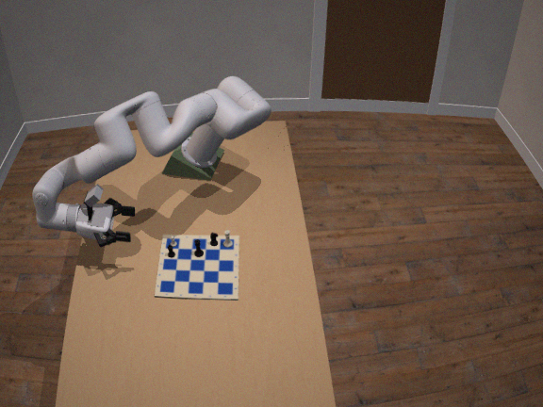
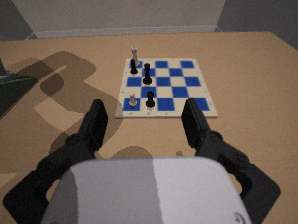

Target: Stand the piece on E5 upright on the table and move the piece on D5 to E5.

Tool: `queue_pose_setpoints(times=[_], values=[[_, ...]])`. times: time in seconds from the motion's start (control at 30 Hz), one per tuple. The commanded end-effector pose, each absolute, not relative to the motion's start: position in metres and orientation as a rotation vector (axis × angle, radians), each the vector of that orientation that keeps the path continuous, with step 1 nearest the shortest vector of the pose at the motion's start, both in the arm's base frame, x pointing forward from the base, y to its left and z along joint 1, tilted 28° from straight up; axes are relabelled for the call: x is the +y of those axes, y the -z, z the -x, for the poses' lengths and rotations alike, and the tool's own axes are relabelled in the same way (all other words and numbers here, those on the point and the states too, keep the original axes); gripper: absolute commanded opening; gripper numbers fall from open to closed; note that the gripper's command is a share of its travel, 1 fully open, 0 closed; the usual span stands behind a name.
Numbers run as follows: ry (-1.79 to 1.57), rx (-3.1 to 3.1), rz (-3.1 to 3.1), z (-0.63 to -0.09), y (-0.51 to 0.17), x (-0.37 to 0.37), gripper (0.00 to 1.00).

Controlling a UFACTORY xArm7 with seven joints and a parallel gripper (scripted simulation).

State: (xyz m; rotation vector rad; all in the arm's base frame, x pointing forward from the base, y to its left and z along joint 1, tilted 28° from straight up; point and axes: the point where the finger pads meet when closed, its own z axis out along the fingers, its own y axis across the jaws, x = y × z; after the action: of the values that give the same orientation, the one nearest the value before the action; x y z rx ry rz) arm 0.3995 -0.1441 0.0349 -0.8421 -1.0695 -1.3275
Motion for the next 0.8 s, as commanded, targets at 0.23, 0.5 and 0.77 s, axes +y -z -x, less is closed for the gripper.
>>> queue_pose_setpoints(times=[0.23, 0.5, 0.77], values=[[1.328, -1.073, 0.844, -0.397, -0.071, -0.165, 1.0], [1.284, -1.128, 0.894, -0.405, -0.069, -0.156, 1.0], [1.122, -1.359, 1.061, -0.423, -0.075, -0.138, 1.0]])
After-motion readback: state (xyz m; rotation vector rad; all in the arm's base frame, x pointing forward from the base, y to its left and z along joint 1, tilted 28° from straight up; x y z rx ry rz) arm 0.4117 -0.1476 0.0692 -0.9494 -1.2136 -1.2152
